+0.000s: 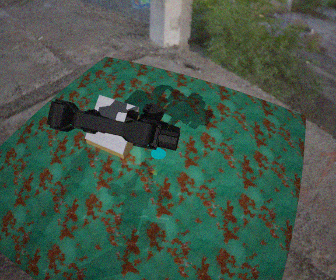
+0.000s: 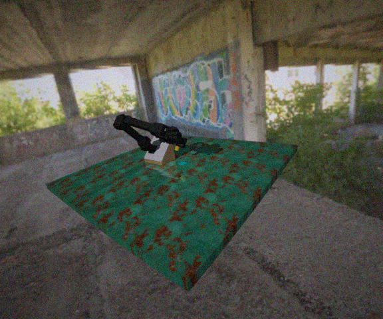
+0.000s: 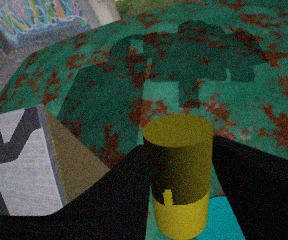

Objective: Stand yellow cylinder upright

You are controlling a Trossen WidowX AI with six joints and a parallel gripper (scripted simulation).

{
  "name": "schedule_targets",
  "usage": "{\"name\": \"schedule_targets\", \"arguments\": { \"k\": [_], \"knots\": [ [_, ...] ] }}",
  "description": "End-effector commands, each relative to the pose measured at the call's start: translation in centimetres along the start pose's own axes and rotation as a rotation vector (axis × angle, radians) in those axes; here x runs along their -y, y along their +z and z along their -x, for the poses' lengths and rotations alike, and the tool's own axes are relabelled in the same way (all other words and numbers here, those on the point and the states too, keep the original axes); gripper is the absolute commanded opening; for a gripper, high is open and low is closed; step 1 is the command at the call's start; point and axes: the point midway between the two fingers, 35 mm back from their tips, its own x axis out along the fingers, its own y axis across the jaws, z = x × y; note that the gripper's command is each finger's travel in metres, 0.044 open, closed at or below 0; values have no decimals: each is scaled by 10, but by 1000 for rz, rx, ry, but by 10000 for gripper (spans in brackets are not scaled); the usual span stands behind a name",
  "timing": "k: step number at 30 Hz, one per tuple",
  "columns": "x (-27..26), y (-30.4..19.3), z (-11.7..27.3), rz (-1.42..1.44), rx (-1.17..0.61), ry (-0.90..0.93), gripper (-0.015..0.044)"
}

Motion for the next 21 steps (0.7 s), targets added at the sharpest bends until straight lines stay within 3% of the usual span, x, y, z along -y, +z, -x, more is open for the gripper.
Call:
{"name": "schedule_targets", "arguments": {
  "k": [1, 21],
  "knots": [
    [1, 2, 2, 17, 36, -17, 105],
    [4, 2, 12, 61, 176, -82, 105]
  ]
}}
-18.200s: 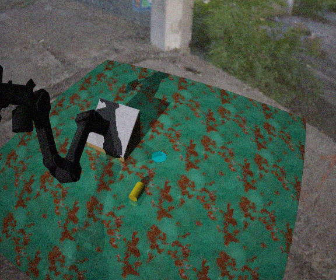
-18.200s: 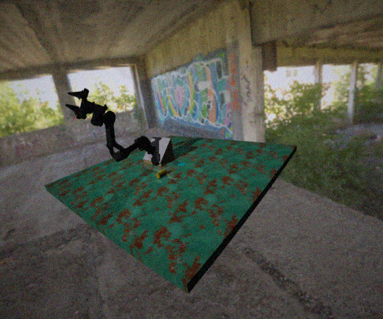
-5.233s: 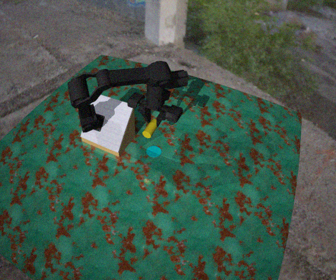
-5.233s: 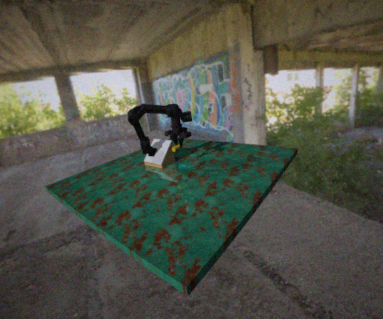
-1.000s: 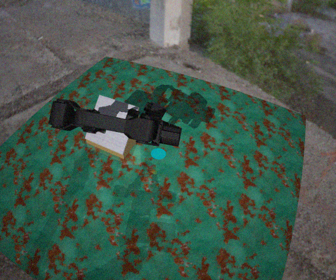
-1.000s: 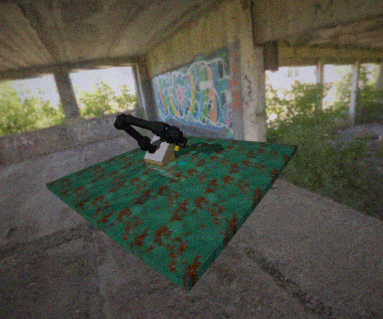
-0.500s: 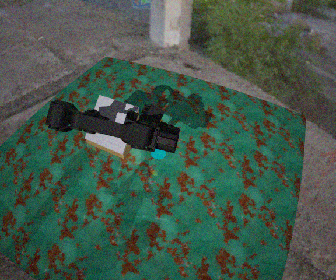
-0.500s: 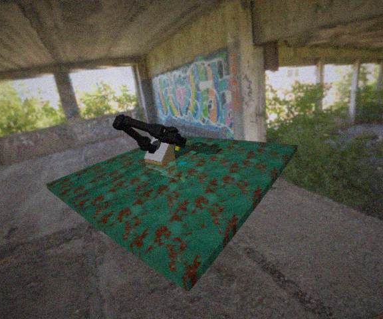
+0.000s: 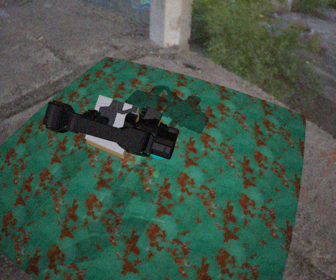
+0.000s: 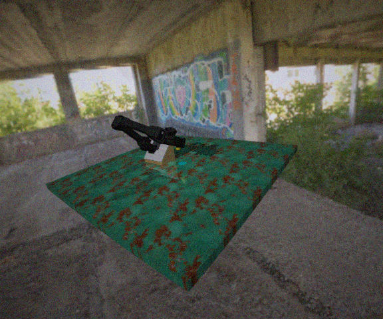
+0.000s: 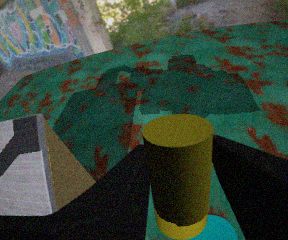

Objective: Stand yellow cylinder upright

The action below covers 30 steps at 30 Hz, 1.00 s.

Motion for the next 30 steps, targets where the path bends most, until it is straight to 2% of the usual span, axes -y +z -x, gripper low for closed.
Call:
{"name": "schedule_targets", "arguments": {
  "k": [1, 30],
  "knots": [
    [1, 2, 3, 20, 34, -21, 105],
    [7, 4, 19, 96, 206, -145, 105]
  ]
}}
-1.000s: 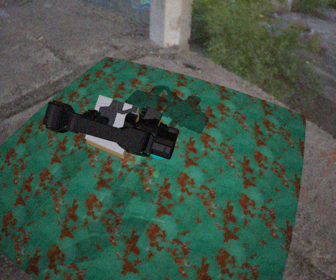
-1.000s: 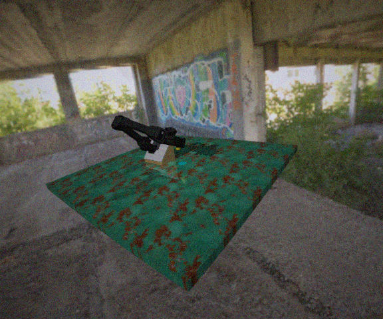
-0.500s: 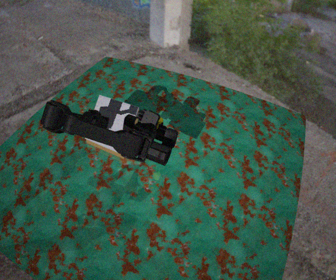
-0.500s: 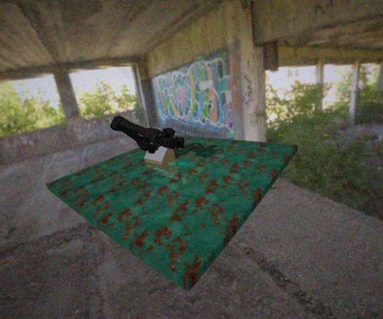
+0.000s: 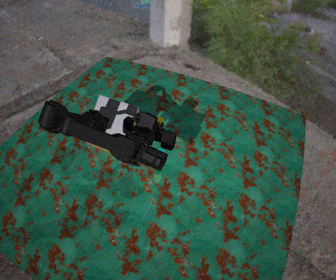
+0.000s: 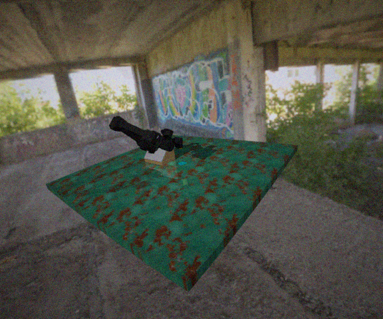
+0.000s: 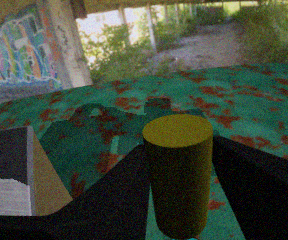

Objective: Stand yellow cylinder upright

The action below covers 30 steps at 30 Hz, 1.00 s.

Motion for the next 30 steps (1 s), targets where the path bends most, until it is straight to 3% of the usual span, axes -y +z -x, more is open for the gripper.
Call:
{"name": "schedule_targets", "arguments": {
  "k": [1, 17, 30],
  "knots": [
    [1, 2, 2, 18, 18, -16, 105],
    [1, 1, 2, 18, 17, -16, 105],
    [5, -64, -10, 17, 11, -16, 105]
  ]
}}
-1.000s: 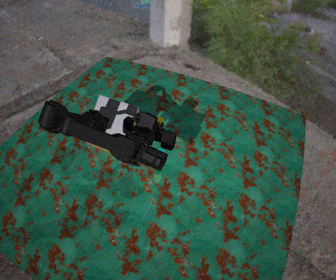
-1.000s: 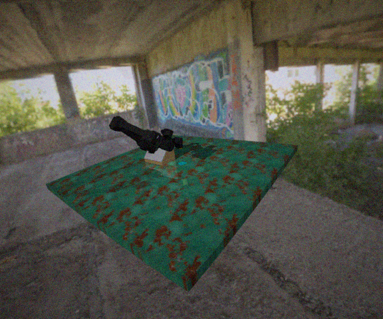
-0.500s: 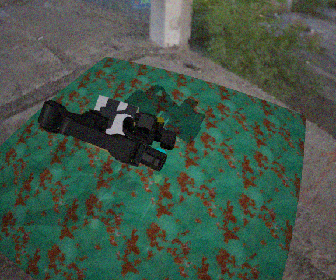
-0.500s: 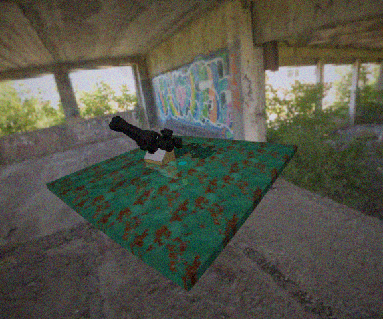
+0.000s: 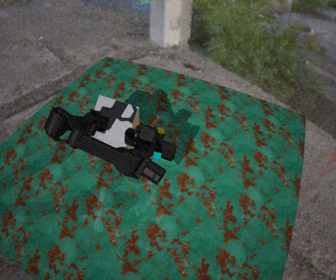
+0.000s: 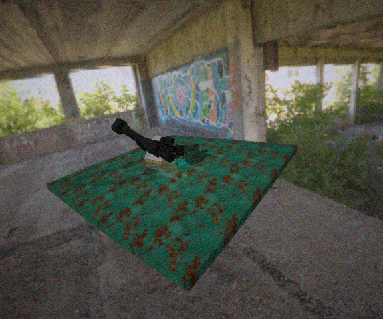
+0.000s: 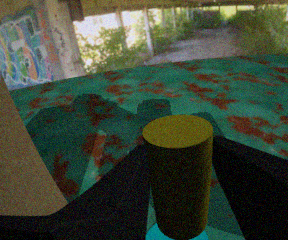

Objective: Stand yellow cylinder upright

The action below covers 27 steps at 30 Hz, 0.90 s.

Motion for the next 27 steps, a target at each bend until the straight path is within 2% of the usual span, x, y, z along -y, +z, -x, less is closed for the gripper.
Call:
{"name": "schedule_targets", "arguments": {
  "k": [1, 13, 25, 27],
  "knots": [
    [-2, -21, -5, 6, 0, 3, 105],
    [-4, -56, -17, -6, 1, 3, 105],
    [-4, -57, -17, -6, 1, 3, 105],
    [-4, -57, -17, -6, 1, 3, 157]
  ]
}}
